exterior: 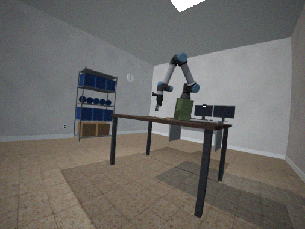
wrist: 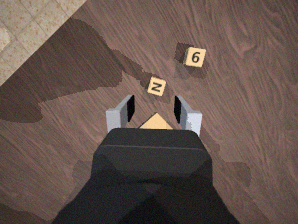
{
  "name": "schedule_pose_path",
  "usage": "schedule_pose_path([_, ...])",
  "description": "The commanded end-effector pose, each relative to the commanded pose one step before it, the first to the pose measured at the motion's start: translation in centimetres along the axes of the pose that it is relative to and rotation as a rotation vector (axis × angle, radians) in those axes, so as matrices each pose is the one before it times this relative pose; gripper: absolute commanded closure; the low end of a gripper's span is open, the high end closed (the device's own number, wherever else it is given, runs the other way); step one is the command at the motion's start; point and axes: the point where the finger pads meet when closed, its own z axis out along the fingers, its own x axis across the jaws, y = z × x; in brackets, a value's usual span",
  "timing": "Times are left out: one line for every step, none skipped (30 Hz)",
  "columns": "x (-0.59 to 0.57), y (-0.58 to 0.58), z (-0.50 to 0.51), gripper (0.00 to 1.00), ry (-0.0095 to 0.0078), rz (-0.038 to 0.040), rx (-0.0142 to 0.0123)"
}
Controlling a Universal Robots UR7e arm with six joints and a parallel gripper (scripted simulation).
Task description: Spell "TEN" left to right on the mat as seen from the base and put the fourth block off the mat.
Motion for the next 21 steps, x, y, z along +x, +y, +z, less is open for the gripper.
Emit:
schedule_pose_path([0.117, -0.592, -0.048, 0.00, -0.00043, 0.11881, 0.00162])
schedule_pose_path([0.009, -0.074, 0.001, 0.00, 0.00000, 0.01686, 0.00000])
schedule_pose_path([0.008, -0.067, 0.001, 0.00, 0.00000, 0.01554, 0.00000])
schedule_pose_path([0.006, -0.065, 0.001, 0.00, 0.00000, 0.01512, 0.00000])
schedule_pose_path([0.005, -0.061, 0.001, 0.00, 0.00000, 0.01426, 0.00000])
schedule_pose_path([0.004, -0.055, 0.001, 0.00, 0.00000, 0.01297, 0.00000])
schedule_pose_path([0.003, -0.049, 0.001, 0.00, 0.00000, 0.01172, 0.00000])
schedule_pose_path([0.002, -0.044, 0.000, 0.00, 0.00000, 0.01049, 0.00000])
schedule_pose_path([0.001, -0.039, 0.000, 0.00, 0.00000, 0.00931, 0.00000])
schedule_pose_path([0.000, 0.000, 0.000, 0.00, 0.00000, 0.00000, 0.00000])
schedule_pose_path([0.000, 0.000, 0.000, 0.00, 0.00000, 0.00000, 0.00000])
schedule_pose_path([0.001, -0.034, 0.000, 0.00, 0.00000, 0.00816, 0.00000])
schedule_pose_path([0.000, -0.029, 0.000, 0.00, 0.00000, 0.00706, 0.00000])
schedule_pose_path([0.000, -0.025, 0.000, 0.00, 0.00000, 0.00602, 0.00000])
schedule_pose_path([0.000, -0.021, 0.000, 0.00, 0.00000, 0.00504, 0.00000])
schedule_pose_path([0.000, -0.017, 0.000, 0.00, 0.00000, 0.00412, 0.00000])
schedule_pose_path([0.000, -0.013, 0.000, 0.00, 0.00000, 0.00328, 0.00000])
schedule_pose_path([0.000, -0.010, 0.000, 0.00, 0.00000, 0.00252, 0.00000])
schedule_pose_path([0.000, -0.007, 0.000, 0.00, 0.00000, 0.00184, 0.00000])
schedule_pose_path([0.000, -0.005, 0.000, 0.00, 0.00000, 0.00126, 0.00000])
schedule_pose_path([0.000, -0.003, 0.000, 0.00, 0.00000, 0.00078, 0.00000])
